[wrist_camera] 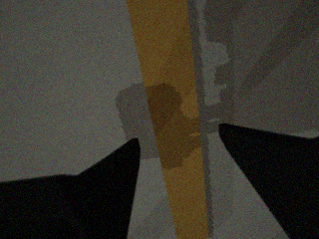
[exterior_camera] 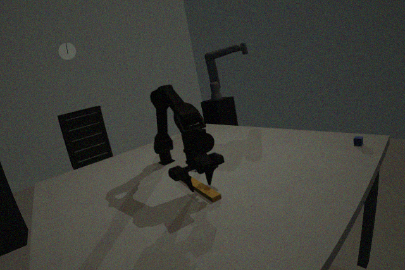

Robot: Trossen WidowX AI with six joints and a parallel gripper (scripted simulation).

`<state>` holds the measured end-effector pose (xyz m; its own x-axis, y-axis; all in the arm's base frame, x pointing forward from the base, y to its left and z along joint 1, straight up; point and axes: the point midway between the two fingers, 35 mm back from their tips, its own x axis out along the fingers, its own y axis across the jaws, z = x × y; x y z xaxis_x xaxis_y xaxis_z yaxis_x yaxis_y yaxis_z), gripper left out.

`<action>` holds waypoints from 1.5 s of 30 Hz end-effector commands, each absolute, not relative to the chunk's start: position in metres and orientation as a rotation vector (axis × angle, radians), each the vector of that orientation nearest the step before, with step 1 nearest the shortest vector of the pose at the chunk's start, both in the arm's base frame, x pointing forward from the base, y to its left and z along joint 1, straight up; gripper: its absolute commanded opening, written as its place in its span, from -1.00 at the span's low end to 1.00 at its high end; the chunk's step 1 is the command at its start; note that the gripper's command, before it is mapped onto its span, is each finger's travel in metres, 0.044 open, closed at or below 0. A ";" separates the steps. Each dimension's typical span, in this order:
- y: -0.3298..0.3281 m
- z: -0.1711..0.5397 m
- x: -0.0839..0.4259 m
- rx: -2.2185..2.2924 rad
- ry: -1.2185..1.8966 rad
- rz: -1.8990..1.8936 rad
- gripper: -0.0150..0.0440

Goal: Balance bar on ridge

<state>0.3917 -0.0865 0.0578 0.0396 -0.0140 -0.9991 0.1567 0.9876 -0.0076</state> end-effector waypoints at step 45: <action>-0.087 0.097 0.394 0.114 1.530 -0.127 -0.49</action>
